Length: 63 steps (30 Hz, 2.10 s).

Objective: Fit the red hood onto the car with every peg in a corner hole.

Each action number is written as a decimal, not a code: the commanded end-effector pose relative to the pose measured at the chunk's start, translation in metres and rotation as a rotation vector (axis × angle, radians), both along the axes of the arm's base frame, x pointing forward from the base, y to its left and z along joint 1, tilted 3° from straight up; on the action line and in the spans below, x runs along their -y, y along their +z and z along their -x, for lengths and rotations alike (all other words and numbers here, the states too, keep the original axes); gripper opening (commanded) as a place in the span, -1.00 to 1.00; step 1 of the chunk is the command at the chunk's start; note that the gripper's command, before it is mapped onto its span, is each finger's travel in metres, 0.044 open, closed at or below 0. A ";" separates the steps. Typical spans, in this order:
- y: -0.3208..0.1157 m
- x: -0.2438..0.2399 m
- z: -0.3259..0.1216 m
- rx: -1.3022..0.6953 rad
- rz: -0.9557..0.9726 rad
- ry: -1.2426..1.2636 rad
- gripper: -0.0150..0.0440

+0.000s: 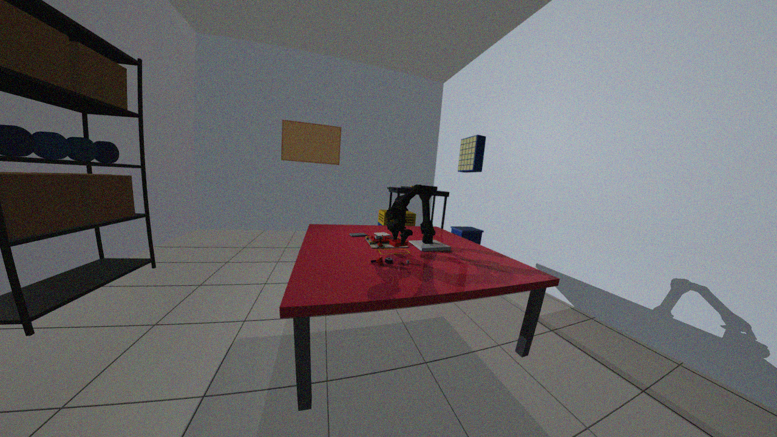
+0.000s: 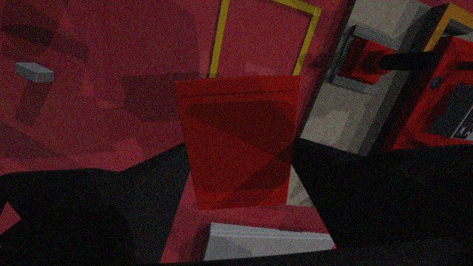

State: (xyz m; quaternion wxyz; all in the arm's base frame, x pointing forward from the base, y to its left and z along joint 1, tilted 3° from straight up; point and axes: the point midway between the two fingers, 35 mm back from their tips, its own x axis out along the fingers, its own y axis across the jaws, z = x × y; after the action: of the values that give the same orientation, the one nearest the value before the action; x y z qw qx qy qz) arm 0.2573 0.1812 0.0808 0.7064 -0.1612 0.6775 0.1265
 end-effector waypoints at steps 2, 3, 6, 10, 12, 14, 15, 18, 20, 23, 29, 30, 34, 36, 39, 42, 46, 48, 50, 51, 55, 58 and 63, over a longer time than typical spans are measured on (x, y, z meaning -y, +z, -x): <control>0.022 -0.002 0.001 0.007 -0.006 -0.004 -0.49; 0.027 -0.002 0.001 0.007 -0.006 -0.004 -0.49; 0.038 -0.002 0.002 0.007 -0.006 -0.004 -0.49; 0.050 -0.002 0.002 0.007 -0.006 -0.004 -0.49; 0.053 -0.002 0.002 0.007 -0.006 -0.004 -0.49; 0.053 -0.002 0.002 0.007 -0.006 -0.004 -0.49; 0.053 -0.002 0.002 0.007 -0.006 -0.004 -0.49; 0.051 0.003 -0.004 0.007 -0.005 -0.006 -0.49; 0.052 0.011 -0.012 0.007 -0.006 -0.014 -0.49; 0.054 0.023 -0.023 0.008 -0.006 -0.027 -0.49; 0.057 0.050 -0.043 0.018 -0.006 -0.057 -0.49; 0.057 0.055 -0.046 0.020 -0.006 -0.063 -0.49; 0.059 0.075 -0.058 0.029 -0.005 -0.084 -0.49; 0.060 0.085 -0.063 0.030 -0.004 -0.093 -0.49; 0.062 0.101 -0.070 0.029 -0.003 -0.105 -0.49; 0.063 0.117 -0.077 0.028 -0.002 -0.116 -0.49; 0.064 0.139 -0.085 0.027 -0.001 -0.132 -0.49; 0.065 0.150 -0.088 0.026 0.000 -0.139 -0.49; 0.066 0.162 -0.090 0.026 0.000 -0.147 -0.49; 0.066 0.168 -0.092 0.025 0.000 -0.151 -0.49; 0.068 0.191 -0.096 0.024 0.002 -0.166 -0.49; 0.069 0.205 -0.097 0.024 0.002 -0.175 -0.49; 0.064 0.203 -0.097 0.024 0.002 -0.176 -0.49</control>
State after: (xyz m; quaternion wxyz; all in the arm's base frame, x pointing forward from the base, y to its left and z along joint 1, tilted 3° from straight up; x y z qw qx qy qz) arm 0.3538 -0.0247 0.1480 0.7230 -0.1000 0.6812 0.0563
